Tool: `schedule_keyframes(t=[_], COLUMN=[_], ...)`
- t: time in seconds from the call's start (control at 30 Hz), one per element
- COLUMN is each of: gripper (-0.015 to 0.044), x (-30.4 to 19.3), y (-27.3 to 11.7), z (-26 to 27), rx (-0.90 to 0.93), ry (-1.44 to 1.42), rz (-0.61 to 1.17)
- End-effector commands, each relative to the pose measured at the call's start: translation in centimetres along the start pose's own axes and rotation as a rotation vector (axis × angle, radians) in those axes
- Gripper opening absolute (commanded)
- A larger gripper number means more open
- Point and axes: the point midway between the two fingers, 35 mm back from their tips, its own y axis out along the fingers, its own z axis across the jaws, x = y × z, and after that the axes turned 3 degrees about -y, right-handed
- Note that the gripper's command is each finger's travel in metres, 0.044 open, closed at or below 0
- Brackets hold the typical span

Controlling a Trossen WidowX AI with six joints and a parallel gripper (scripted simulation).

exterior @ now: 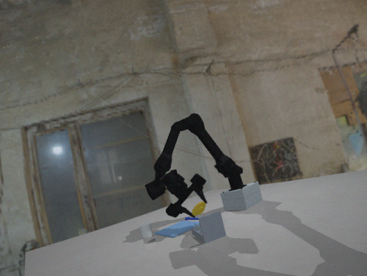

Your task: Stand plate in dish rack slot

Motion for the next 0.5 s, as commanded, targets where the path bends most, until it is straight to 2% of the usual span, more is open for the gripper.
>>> schedule_keyframes(t=[0.0,0.47], gripper=[0.0000,0.0000], x=[-0.47,-1.39], y=[0.47,0.87], z=[-0.19,-1.13], rx=[0.034,0.032], ry=[-0.092,-0.385], rz=[-0.081,-0.348])
